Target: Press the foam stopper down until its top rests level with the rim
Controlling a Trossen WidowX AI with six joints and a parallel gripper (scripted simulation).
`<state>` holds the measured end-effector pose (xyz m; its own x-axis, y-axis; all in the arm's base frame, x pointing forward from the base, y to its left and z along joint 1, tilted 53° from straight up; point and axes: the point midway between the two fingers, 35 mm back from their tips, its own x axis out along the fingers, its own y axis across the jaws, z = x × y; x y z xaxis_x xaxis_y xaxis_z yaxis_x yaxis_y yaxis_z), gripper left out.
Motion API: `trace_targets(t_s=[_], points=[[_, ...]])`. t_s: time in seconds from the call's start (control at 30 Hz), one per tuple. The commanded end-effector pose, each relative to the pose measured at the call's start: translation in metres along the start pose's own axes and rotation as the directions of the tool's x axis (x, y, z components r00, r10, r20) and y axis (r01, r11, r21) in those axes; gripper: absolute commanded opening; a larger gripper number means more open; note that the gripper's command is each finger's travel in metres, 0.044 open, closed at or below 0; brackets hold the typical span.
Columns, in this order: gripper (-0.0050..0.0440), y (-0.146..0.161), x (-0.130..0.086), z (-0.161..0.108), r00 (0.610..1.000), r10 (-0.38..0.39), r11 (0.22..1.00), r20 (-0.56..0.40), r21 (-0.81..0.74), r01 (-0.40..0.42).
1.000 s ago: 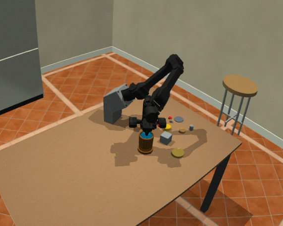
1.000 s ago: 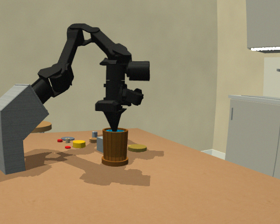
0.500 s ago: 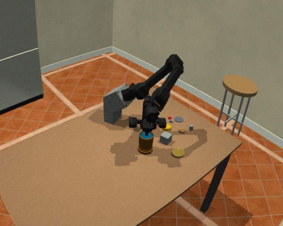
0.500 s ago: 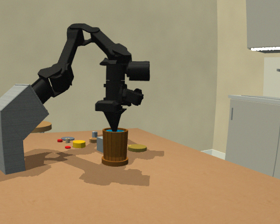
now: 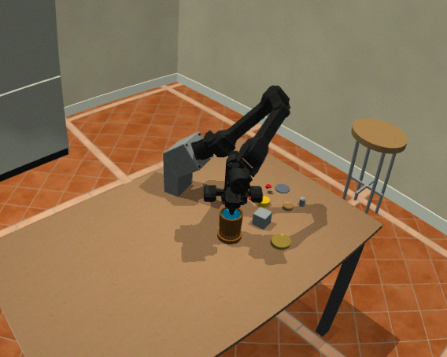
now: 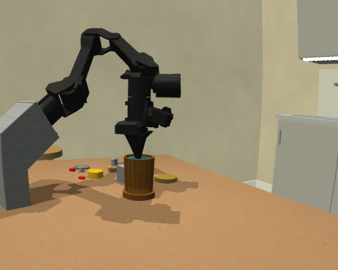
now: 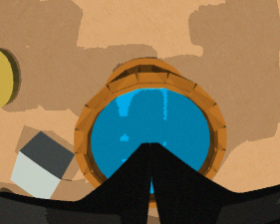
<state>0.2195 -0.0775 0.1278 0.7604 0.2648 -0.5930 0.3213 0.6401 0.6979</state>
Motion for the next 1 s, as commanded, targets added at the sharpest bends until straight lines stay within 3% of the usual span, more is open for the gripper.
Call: trace_targets(t_s=[0.0,0.97], points=[[0.0,-0.0001,0.0006,-0.0009,1.0,-0.003,1.0,-0.002,0.0,0.003],[0.0,-0.0005,0.0024,-0.0028,1.0,-0.002,1.0,-0.003,0.0,0.002]])
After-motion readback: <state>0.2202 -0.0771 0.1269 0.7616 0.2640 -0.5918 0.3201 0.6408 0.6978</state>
